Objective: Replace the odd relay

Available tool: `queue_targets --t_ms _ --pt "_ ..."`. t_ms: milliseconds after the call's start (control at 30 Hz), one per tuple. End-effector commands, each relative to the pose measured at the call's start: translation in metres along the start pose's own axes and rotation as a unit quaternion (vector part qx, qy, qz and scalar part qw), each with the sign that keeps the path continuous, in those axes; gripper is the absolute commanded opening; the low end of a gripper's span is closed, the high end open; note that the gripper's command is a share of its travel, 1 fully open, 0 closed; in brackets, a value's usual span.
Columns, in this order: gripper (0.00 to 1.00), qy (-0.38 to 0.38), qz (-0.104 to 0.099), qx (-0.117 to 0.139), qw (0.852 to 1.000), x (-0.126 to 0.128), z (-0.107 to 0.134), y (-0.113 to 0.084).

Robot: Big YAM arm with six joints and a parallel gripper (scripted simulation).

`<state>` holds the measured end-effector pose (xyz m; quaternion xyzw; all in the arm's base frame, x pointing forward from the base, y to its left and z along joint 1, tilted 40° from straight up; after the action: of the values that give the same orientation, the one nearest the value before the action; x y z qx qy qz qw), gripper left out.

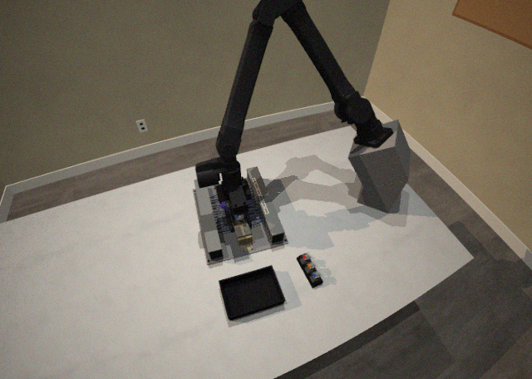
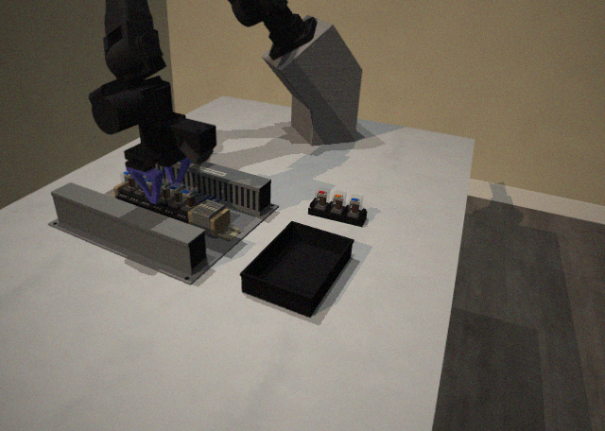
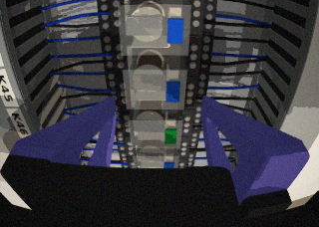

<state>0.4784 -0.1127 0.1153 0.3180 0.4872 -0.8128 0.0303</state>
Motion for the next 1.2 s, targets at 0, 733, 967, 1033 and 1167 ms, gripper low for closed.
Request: queue_targets --t_ms 0,733,967,1033,1167 --pt "0.59 0.005 0.015 -0.005 1.000 -0.0097 0.0050 -0.0124" --pt "0.59 0.004 0.014 -0.005 1.000 -0.0074 0.0054 -0.0121" --pt "0.59 0.005 0.015 -0.005 1.000 -0.0067 0.0057 -0.0119" --pt "0.59 0.005 0.015 -0.005 1.000 -0.0066 0.0056 -0.0119" --pt "0.59 0.005 0.015 -0.005 1.000 -0.0066 0.0055 -0.0119"
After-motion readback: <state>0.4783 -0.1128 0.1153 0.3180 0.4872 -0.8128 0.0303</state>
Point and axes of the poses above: the point where the finger pads meet when closed, its own y axis out along the fingers, its own x axis across the jaws, z = x × y, the point moved 5 cm from there along -y, back along the fingers, and after that the axes turned 13 degrees about y, right-handed, at the moved point
